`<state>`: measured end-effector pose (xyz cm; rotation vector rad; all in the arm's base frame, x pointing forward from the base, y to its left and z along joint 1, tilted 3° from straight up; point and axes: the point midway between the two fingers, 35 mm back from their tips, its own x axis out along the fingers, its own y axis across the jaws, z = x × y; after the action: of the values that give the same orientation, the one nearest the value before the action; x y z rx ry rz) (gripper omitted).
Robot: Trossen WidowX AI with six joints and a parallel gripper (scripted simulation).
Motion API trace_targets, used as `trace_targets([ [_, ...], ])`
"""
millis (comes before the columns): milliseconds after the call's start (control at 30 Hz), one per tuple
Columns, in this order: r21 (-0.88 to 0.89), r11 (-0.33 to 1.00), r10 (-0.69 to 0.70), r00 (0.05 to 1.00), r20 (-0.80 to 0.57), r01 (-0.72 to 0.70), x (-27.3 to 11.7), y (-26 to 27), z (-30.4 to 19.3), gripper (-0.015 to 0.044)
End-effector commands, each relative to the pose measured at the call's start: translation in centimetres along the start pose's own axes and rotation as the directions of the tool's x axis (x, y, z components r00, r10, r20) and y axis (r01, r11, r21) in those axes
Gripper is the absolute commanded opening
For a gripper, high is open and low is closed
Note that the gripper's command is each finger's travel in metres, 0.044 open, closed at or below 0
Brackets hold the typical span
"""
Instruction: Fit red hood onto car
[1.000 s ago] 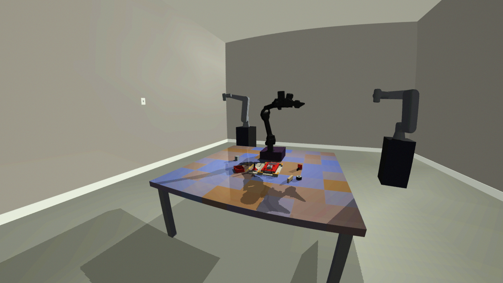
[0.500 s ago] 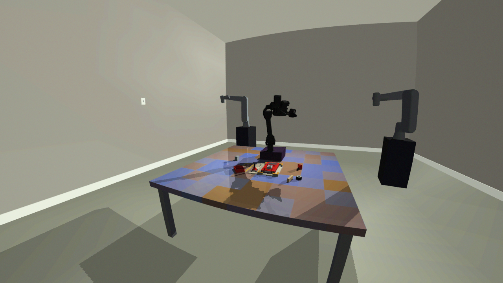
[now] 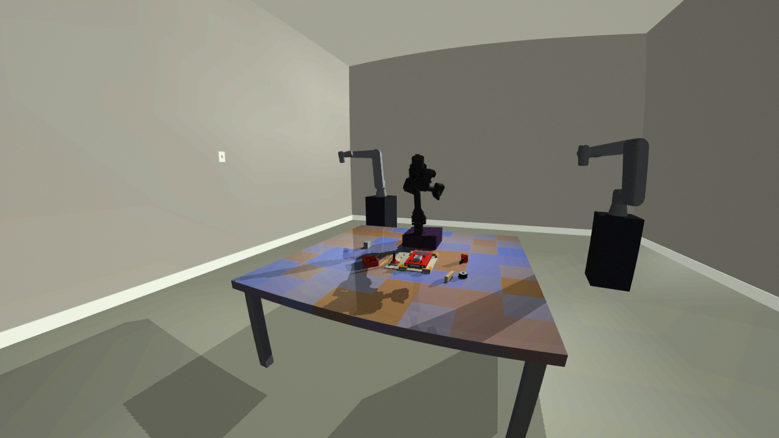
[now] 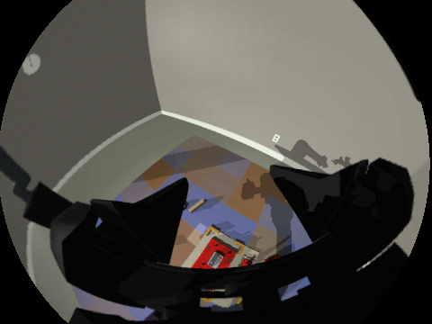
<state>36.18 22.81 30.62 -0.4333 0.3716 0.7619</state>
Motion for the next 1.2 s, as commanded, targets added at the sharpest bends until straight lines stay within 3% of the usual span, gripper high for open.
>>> trace_targets([
  [0,-0.01,0.999,-0.047,0.996,-0.075,0.047,0.8,-2.4,-2.1,0.044],
  [467,-0.009,0.996,-0.082,0.886,-0.456,0.088,2.4,-10.9,-14.4,0.044],
  [833,0.016,0.999,-0.017,0.699,-0.714,0.041,0.0,-16.3,-24.8,0.044],
  [1167,0.107,0.99,0.138,0.504,-0.852,-0.09,-3.7,-18.3,-33.5,0.044],
])
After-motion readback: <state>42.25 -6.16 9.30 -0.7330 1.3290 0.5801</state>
